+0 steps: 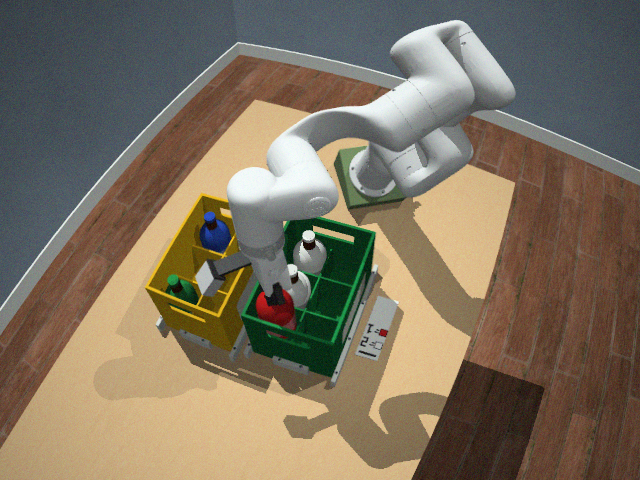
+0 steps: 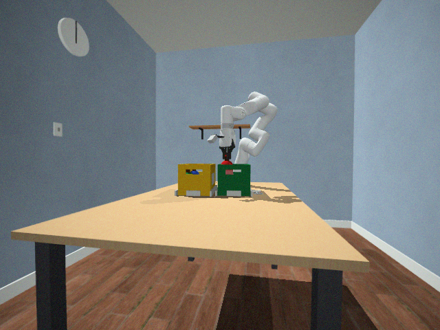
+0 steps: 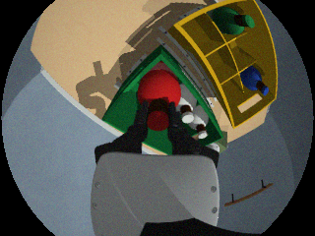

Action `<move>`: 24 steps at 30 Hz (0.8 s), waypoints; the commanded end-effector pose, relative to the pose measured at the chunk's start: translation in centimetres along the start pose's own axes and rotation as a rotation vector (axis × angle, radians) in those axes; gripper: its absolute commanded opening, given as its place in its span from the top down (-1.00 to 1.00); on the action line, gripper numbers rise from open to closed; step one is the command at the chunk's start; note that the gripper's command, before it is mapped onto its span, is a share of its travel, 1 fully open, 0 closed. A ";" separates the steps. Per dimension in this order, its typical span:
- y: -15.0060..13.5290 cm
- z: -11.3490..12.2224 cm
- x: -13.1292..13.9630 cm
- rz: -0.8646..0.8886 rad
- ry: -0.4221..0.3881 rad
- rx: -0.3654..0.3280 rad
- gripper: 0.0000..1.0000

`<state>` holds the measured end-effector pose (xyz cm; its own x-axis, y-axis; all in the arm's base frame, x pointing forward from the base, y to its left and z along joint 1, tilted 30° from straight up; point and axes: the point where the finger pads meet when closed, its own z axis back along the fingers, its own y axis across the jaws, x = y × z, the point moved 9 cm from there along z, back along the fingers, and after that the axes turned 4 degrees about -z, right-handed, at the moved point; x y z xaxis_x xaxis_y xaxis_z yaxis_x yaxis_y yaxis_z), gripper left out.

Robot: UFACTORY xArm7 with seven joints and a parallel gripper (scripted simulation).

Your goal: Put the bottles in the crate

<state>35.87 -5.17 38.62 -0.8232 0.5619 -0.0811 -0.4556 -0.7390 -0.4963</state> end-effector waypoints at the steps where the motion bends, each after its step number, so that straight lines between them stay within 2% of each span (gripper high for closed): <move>1: 0.0 -0.3 -0.1 0.000 0.005 -0.002 1.00; 24: 0.0 -2.2 -0.1 0.000 0.005 -0.002 1.00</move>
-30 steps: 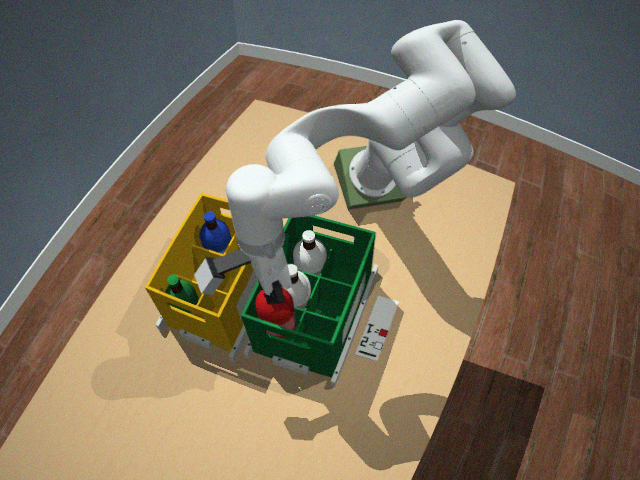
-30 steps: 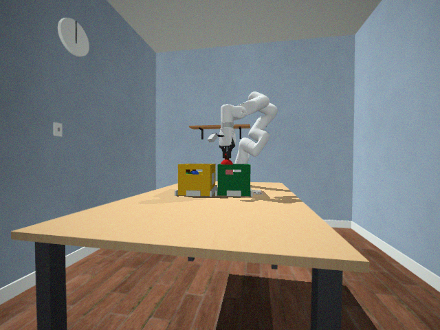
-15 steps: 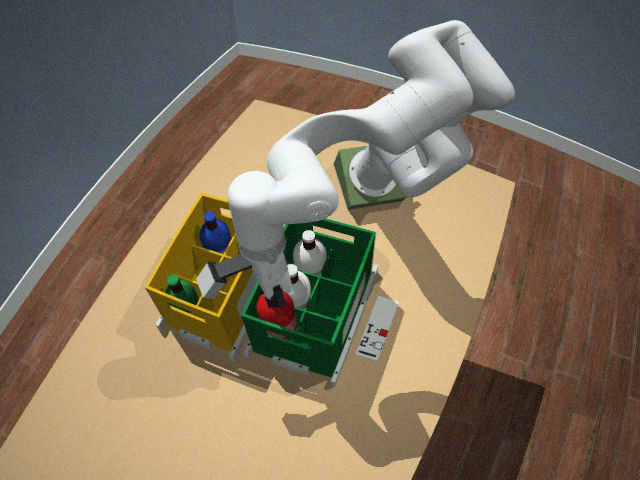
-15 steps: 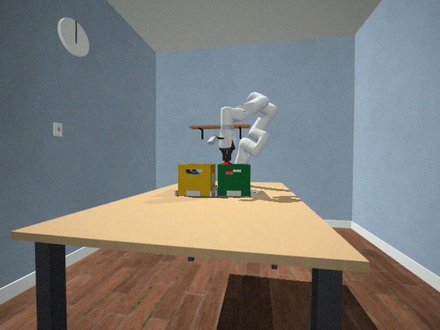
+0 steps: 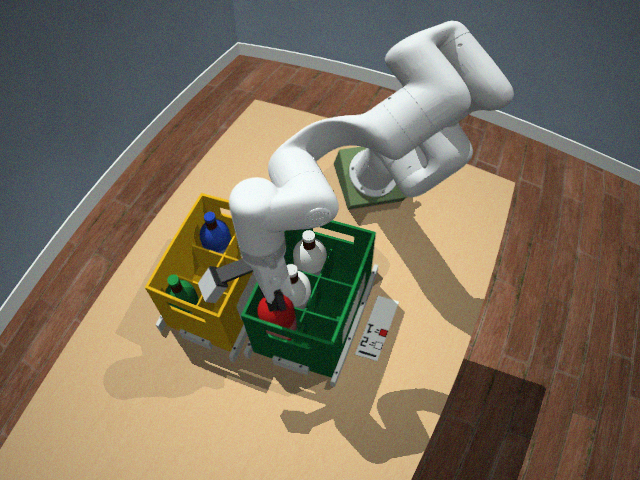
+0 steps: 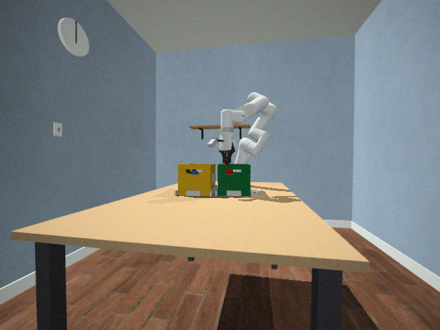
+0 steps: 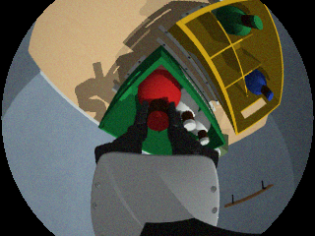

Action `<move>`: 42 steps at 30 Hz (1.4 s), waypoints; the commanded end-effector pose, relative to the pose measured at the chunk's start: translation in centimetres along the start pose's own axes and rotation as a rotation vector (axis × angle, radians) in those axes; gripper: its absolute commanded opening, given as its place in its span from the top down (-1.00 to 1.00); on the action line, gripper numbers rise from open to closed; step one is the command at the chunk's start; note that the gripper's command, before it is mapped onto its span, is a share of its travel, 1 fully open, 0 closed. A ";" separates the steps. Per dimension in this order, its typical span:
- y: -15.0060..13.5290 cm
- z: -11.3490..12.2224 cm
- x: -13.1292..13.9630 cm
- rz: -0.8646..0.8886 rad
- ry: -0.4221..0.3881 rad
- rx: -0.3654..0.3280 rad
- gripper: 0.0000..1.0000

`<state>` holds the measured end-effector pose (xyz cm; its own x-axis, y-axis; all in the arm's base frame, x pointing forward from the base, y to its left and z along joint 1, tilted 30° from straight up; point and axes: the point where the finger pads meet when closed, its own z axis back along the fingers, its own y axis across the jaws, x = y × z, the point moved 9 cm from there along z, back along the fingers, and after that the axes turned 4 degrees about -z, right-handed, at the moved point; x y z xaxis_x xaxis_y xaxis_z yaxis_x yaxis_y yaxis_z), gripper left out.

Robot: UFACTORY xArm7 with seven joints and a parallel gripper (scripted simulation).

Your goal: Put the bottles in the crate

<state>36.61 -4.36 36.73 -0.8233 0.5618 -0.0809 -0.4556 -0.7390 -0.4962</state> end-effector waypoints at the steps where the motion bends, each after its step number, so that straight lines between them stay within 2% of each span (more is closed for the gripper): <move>1: 0.0 -0.1 -0.1 0.000 0.005 -0.002 1.00; 15: 0.0 -1.5 -0.1 0.000 0.005 -0.002 1.00; 42: 0.0 -2.6 -0.1 0.000 0.005 -0.002 1.00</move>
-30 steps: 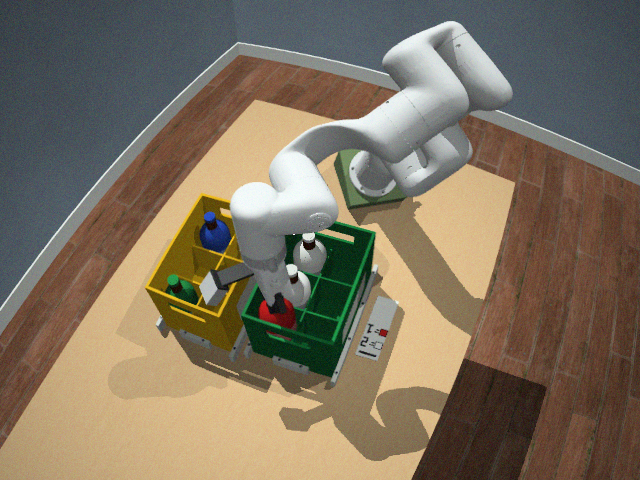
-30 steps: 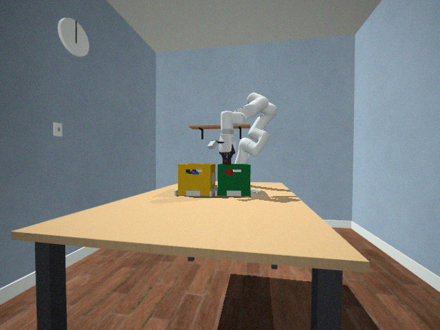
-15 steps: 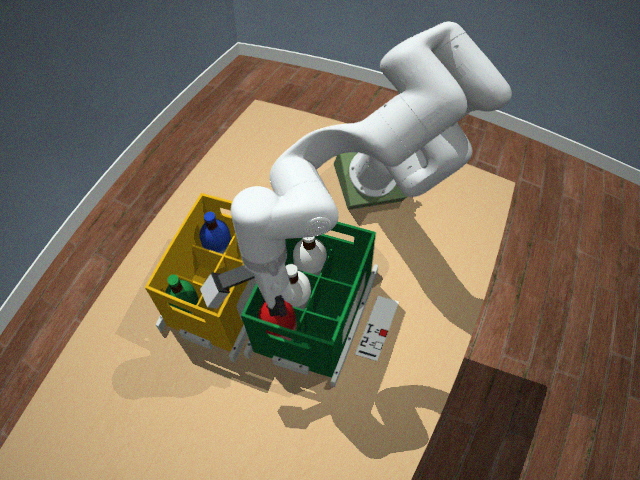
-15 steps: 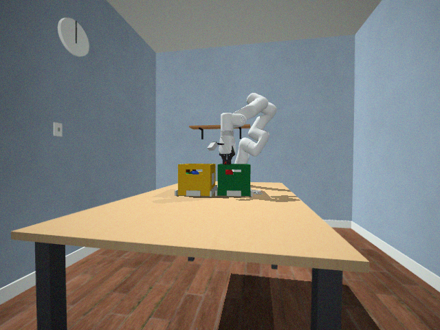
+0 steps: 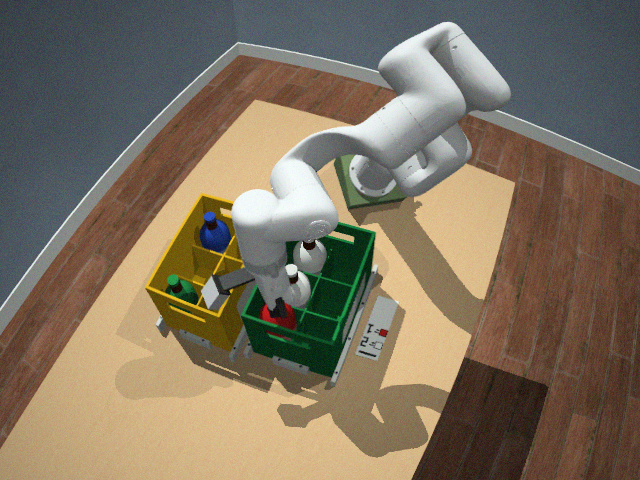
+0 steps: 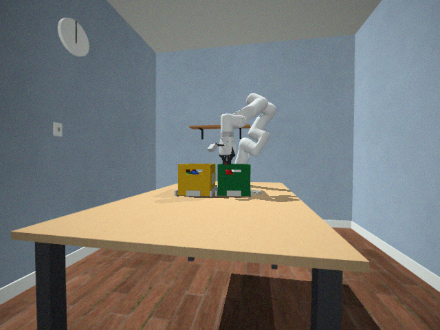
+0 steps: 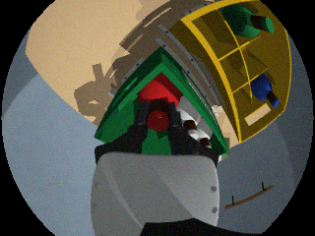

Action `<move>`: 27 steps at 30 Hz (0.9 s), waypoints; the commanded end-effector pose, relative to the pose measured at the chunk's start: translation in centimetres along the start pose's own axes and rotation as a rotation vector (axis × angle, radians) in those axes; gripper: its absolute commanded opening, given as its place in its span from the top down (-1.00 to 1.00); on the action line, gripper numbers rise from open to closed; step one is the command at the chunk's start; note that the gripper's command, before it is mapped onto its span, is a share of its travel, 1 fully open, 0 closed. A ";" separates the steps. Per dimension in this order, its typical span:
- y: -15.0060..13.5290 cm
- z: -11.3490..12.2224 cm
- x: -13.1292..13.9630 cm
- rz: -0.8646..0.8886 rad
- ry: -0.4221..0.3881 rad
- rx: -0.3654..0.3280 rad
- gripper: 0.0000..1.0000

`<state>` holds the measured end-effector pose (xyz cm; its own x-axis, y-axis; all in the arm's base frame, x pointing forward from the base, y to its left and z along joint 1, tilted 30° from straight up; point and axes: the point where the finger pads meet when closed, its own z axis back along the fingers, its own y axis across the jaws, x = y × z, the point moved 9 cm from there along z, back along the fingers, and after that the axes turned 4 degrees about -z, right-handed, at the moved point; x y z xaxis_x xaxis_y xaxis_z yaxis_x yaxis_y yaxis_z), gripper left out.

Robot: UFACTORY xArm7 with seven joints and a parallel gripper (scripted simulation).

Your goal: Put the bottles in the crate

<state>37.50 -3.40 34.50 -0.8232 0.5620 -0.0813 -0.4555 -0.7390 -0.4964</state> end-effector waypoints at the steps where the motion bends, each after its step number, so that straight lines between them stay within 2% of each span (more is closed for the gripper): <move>1: 0.0 -0.1 -0.1 0.000 0.004 -0.002 1.00; 27: 0.0 -1.2 -0.1 0.000 0.004 -0.002 1.00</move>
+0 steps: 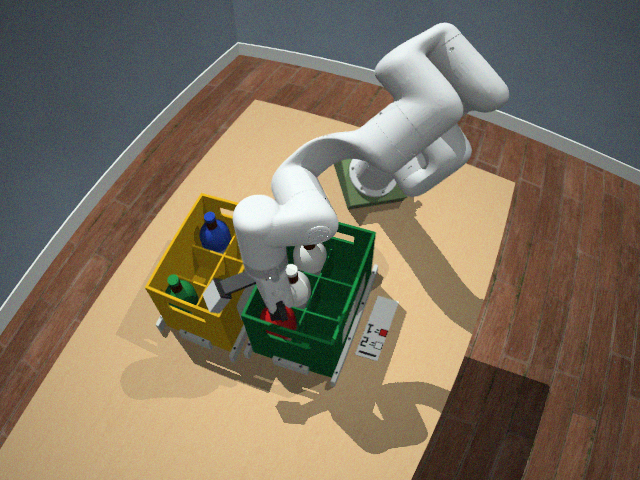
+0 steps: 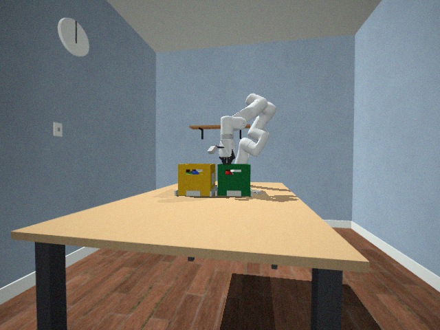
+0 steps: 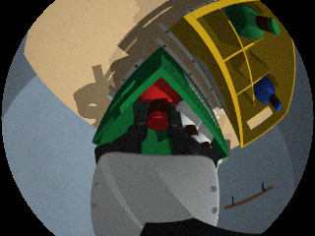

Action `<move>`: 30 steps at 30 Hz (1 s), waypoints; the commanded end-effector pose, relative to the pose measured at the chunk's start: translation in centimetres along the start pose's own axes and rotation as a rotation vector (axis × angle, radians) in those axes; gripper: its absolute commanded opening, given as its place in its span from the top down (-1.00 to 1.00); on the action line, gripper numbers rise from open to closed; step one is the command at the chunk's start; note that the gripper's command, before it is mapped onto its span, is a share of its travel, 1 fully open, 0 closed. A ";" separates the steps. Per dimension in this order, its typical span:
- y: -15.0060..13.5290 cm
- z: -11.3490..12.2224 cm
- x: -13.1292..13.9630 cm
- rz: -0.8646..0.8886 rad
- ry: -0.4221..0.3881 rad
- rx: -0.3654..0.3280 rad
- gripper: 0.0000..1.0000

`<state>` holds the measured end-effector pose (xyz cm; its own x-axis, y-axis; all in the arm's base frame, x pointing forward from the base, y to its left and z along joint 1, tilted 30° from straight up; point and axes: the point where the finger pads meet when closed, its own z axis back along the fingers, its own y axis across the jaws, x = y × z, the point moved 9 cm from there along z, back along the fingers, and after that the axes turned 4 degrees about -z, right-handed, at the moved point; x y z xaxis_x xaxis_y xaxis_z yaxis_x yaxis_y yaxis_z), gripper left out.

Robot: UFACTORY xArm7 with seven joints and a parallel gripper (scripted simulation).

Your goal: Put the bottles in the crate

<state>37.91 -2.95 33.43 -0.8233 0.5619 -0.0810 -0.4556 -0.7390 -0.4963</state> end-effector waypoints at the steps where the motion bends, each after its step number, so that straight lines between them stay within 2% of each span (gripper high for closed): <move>1: 0.0 0.0 -0.1 0.000 0.005 -0.002 1.00; 25: 0.0 -0.6 -0.1 0.000 0.005 -0.002 1.00; 26: 0.0 -0.9 -0.1 0.000 0.005 -0.002 -0.29; 30: 0.0 -0.9 -0.1 0.000 0.005 -0.002 -0.29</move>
<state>38.30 -2.65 32.73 -0.8219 0.5633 -0.0848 -0.4549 -0.7386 -0.4976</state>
